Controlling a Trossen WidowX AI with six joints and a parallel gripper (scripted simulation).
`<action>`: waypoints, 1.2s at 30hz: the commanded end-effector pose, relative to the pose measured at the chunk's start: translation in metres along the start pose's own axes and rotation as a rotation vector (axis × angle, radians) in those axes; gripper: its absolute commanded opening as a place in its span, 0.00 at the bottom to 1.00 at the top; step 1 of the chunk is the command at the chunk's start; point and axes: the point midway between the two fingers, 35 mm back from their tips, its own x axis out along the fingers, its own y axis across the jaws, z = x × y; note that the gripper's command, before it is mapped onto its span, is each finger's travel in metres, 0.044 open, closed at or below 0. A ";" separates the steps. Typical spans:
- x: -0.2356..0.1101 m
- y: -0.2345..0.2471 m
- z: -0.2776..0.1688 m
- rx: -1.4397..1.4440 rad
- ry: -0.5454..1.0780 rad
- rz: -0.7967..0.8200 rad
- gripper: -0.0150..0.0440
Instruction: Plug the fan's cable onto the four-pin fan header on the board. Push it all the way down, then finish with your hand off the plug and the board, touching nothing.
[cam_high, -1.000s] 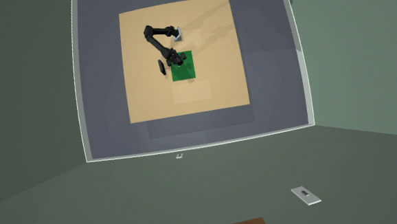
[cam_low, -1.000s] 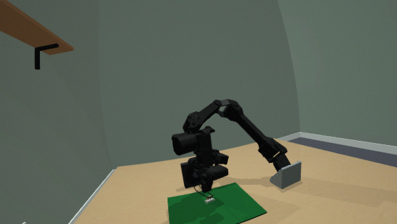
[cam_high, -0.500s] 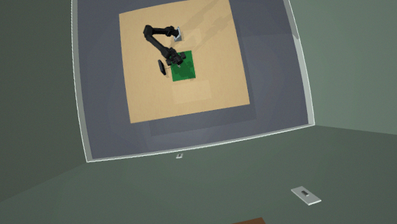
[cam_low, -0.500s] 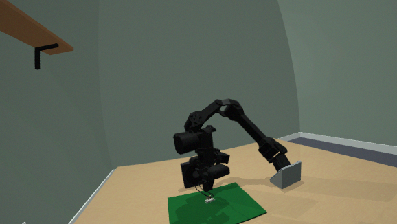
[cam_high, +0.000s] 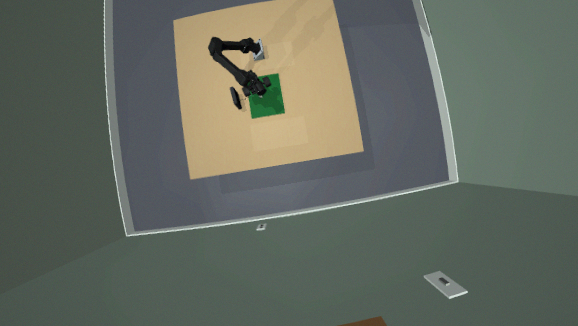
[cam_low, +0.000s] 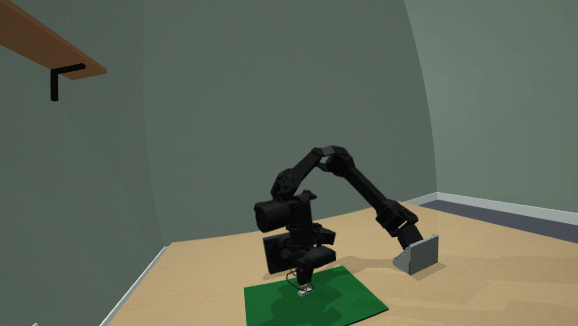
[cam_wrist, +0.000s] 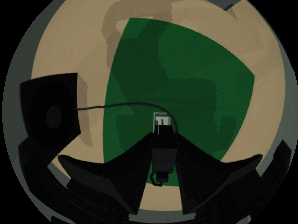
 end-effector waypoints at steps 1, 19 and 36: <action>0.004 0.000 0.001 -0.006 -0.003 0.004 0.25; 0.004 0.001 -0.001 0.000 -0.003 0.004 0.25; 0.006 0.001 -0.001 0.001 -0.003 0.004 0.25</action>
